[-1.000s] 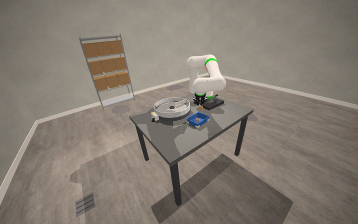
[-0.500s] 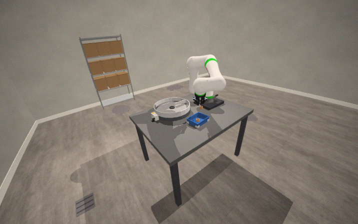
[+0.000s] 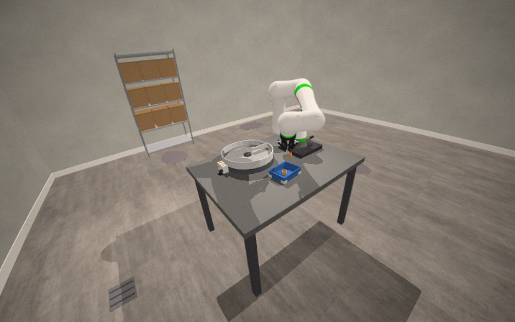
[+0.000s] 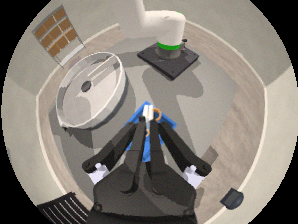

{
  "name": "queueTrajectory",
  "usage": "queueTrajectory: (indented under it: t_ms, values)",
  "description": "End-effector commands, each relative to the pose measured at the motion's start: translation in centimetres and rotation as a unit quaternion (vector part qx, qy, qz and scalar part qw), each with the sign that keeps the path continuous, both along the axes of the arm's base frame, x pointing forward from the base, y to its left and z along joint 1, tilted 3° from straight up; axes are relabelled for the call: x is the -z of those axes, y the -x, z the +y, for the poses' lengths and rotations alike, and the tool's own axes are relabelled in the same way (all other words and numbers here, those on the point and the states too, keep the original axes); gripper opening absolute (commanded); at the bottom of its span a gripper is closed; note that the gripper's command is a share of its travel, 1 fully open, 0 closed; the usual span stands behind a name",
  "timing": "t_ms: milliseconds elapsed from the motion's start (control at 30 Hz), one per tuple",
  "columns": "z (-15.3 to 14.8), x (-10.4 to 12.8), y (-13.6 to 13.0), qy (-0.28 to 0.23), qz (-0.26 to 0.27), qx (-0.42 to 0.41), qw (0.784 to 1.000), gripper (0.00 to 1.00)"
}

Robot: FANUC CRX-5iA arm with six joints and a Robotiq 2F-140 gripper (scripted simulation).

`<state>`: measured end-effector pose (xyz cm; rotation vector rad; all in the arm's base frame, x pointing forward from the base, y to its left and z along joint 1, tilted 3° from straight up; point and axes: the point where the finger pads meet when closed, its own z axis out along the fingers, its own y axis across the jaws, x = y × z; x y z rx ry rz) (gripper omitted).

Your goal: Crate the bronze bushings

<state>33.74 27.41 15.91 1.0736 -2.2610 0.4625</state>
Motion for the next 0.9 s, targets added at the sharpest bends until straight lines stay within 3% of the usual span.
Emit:
queueTrajectory:
  t_ms: [0,433,867]
  values:
    - [0.0,0.2,0.0,0.0,0.0,0.0,1.0,0.0]
    - [-0.2,6.5,-0.3,0.0,0.0,0.0,1.0,0.0]
    - [-0.2,7.4,-0.3,0.0,0.0,0.0,1.0,0.0]
